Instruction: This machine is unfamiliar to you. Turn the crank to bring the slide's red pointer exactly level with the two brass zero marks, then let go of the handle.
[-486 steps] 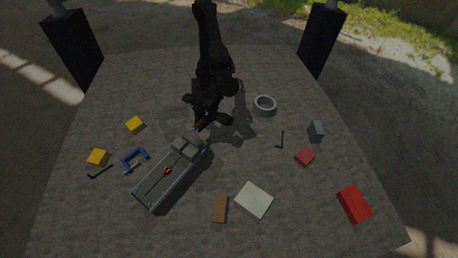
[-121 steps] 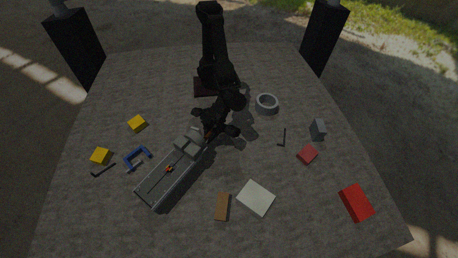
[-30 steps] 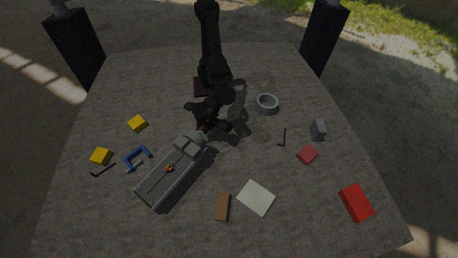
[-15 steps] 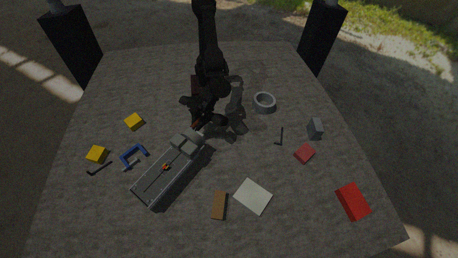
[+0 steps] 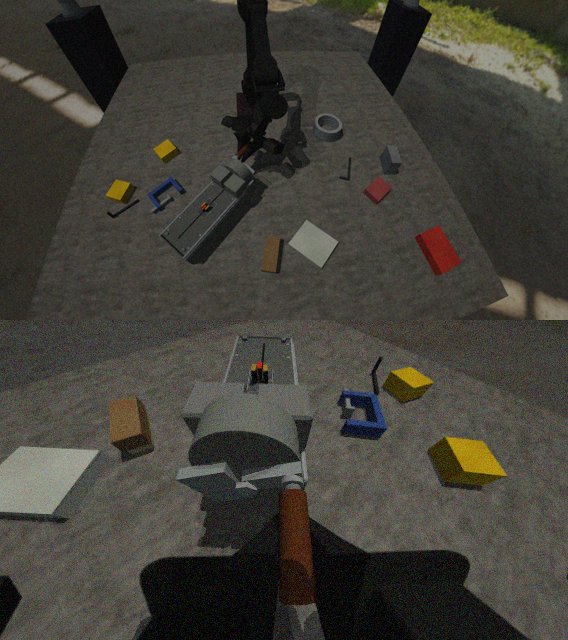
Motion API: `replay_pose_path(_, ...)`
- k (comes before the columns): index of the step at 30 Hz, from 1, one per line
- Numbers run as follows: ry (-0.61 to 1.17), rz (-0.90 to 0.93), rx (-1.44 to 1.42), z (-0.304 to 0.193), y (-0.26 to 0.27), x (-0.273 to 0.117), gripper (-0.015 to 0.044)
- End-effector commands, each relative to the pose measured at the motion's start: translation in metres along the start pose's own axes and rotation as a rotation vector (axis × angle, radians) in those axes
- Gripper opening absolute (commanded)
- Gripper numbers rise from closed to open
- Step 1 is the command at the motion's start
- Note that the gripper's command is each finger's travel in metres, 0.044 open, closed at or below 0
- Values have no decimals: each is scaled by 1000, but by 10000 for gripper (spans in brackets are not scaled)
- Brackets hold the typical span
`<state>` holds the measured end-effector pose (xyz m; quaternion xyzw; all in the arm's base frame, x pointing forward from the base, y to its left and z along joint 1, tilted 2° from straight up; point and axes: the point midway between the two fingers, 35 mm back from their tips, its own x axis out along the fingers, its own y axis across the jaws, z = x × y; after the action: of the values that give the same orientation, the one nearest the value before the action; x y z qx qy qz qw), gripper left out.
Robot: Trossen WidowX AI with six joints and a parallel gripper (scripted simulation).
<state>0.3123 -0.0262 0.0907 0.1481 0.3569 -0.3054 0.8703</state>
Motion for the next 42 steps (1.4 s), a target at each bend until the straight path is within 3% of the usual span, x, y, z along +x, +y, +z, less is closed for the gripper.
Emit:
replay_pose_path(1, -14, 5, 8, 6, 3, -7, 0)
replay_pose_path(42, -14, 6, 9, 15, 17, -16, 0)
